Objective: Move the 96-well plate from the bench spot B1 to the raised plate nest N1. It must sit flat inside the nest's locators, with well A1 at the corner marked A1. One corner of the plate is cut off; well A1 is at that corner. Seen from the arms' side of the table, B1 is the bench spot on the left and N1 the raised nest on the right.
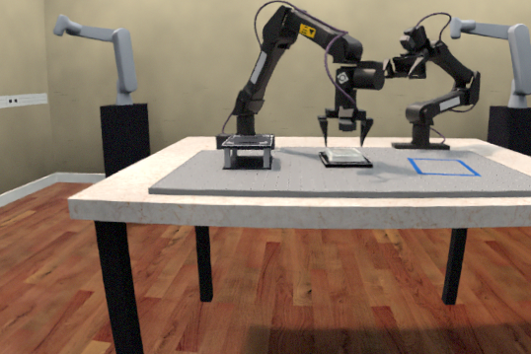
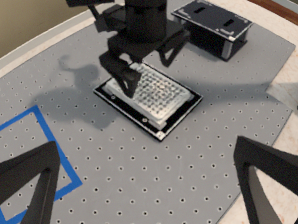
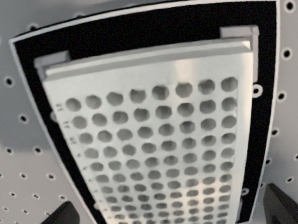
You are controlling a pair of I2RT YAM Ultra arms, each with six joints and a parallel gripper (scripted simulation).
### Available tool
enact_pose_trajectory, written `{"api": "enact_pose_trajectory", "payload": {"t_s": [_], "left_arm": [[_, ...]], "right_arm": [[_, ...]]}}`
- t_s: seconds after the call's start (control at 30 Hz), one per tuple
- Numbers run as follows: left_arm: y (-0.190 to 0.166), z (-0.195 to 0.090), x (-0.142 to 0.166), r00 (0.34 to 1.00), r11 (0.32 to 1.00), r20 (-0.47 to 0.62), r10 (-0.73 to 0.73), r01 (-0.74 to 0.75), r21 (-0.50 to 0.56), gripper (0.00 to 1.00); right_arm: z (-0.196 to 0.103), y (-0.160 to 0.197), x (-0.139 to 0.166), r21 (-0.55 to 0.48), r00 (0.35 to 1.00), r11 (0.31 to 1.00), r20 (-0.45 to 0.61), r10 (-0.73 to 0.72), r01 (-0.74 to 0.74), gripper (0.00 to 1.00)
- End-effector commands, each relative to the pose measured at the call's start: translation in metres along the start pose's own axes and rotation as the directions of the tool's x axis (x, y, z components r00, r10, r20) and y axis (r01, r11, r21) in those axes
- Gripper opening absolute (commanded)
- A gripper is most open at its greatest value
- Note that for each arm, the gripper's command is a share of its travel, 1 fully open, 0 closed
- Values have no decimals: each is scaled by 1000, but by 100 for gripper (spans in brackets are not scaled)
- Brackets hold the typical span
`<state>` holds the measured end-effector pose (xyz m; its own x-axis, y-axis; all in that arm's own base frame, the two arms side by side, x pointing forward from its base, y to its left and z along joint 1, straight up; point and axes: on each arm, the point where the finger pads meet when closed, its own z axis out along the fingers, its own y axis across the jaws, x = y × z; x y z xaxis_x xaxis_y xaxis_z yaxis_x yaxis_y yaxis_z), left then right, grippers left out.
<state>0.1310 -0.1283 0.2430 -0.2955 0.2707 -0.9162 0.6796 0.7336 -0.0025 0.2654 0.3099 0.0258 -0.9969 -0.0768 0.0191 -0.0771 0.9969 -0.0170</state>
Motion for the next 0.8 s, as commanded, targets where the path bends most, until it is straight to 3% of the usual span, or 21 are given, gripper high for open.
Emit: {"api": "enact_pose_trajectory", "payload": {"t_s": [0.0, 0.6, 0.77], "left_arm": [[2, -1, 8, 1000, 1000, -15, 1, -1, -13, 100], [2, -1, 8, 1000, 1000, -15, 1, -1, -13, 100], [2, -1, 8, 1000, 1000, -15, 1, -1, -13, 100]], "right_arm": [[-3, 2, -9, -26, 1000, 1000, 28, 5, -4, 100], [17, 5, -12, -36, 999, 999, 38, 5, -4, 100], [17, 5, -12, -36, 999, 999, 38, 6, -4, 92]]}}
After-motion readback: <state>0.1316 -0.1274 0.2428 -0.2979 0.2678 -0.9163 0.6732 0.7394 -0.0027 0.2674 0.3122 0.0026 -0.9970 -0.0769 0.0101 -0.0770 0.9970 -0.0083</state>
